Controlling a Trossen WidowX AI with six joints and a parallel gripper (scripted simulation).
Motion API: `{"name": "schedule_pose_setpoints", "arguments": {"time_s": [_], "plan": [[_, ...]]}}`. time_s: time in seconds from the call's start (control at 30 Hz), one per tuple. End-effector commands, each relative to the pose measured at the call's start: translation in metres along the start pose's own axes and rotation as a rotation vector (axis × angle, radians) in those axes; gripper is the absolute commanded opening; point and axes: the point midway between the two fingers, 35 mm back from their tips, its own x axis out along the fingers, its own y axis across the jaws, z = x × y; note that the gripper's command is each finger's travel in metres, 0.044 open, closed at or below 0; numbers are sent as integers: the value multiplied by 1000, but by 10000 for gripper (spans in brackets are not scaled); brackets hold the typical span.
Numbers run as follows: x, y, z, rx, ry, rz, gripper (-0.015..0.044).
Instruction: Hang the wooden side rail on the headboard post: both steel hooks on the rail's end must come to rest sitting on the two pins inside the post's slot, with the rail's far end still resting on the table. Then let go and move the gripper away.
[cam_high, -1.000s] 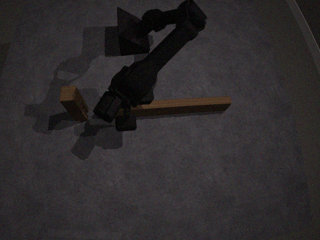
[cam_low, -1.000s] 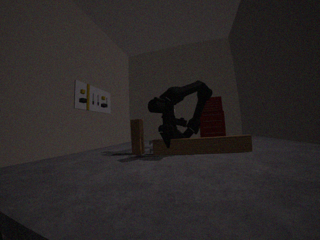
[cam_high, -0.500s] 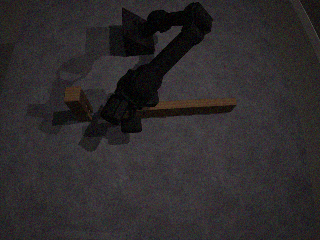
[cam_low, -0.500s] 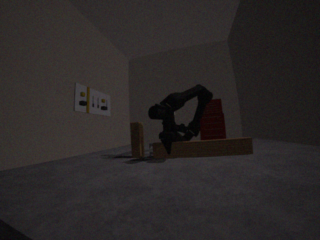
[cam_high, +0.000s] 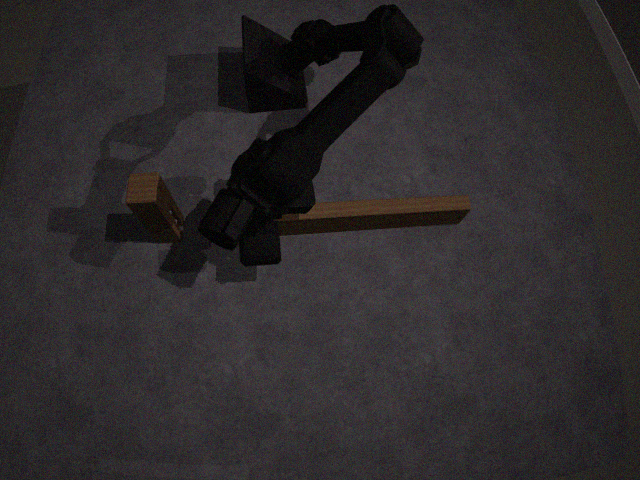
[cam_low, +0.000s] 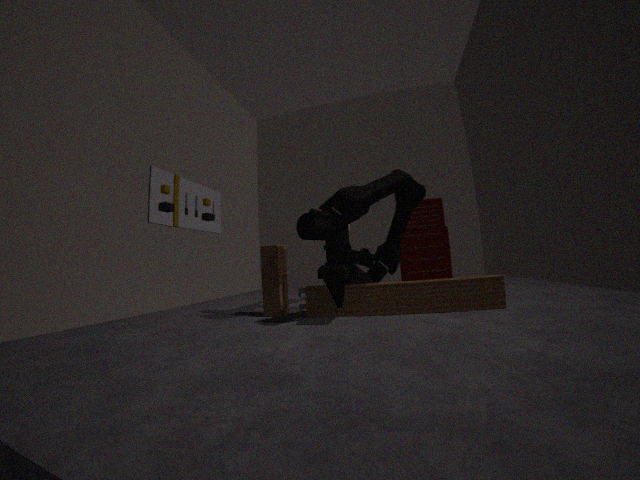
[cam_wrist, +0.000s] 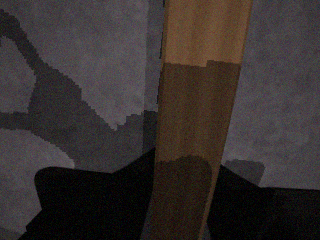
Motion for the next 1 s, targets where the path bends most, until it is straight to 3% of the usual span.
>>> {"name": "schedule_pose_setpoints", "arguments": {"time_s": [0.0,0.97], "plan": [[1,0,1,6,-6,-1,0],[0,10,1,7,-6,-1,0]]}}
